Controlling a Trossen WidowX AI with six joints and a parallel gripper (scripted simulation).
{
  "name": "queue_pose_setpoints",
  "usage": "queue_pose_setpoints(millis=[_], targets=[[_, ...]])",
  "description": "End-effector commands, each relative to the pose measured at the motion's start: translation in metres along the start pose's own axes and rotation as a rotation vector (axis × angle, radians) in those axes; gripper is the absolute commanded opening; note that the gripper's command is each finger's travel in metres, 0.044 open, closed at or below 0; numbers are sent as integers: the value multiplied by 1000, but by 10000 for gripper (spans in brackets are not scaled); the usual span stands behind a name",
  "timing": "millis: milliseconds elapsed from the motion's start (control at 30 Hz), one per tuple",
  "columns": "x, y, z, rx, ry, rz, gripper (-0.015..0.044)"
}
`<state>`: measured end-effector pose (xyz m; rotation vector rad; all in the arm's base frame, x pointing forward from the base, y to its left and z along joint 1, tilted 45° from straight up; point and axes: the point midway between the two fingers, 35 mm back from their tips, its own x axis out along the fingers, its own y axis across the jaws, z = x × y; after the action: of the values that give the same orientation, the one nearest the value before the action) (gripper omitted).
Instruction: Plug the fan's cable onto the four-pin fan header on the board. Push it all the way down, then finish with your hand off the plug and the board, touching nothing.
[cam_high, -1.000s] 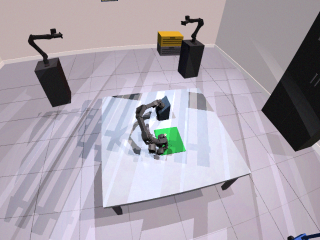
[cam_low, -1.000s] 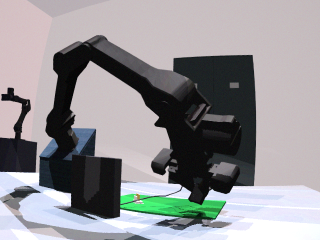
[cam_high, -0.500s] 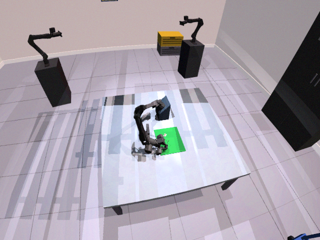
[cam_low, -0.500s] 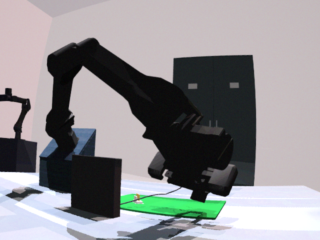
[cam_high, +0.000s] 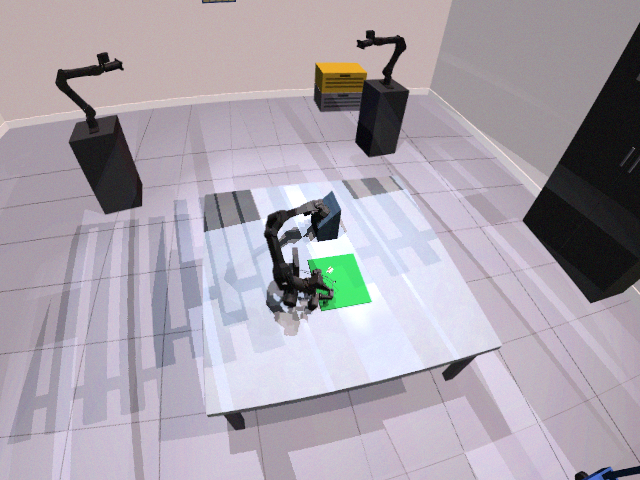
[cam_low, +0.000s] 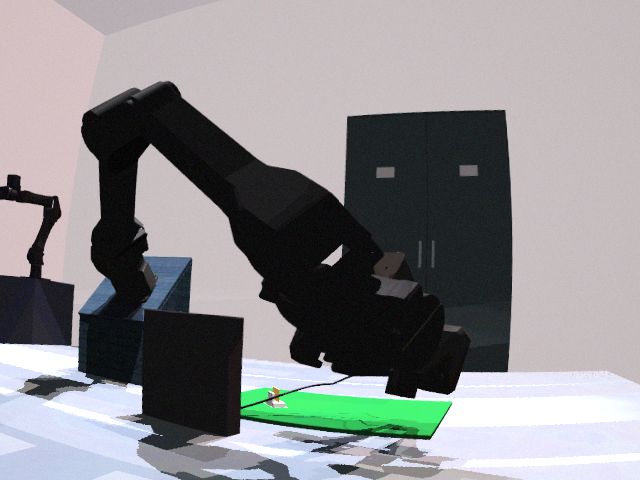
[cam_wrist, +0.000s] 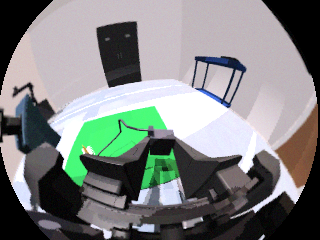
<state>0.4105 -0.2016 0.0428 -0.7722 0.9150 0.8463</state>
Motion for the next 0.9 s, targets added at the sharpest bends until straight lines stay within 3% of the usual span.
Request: queue_pose_setpoints(millis=[0,533,867], targets=[[-4,-1,0,-12,-46,-20,0],[-24,-6,-1,-62,-221,-117,0],[-24,-6,4,-55,-207,-109,0]])
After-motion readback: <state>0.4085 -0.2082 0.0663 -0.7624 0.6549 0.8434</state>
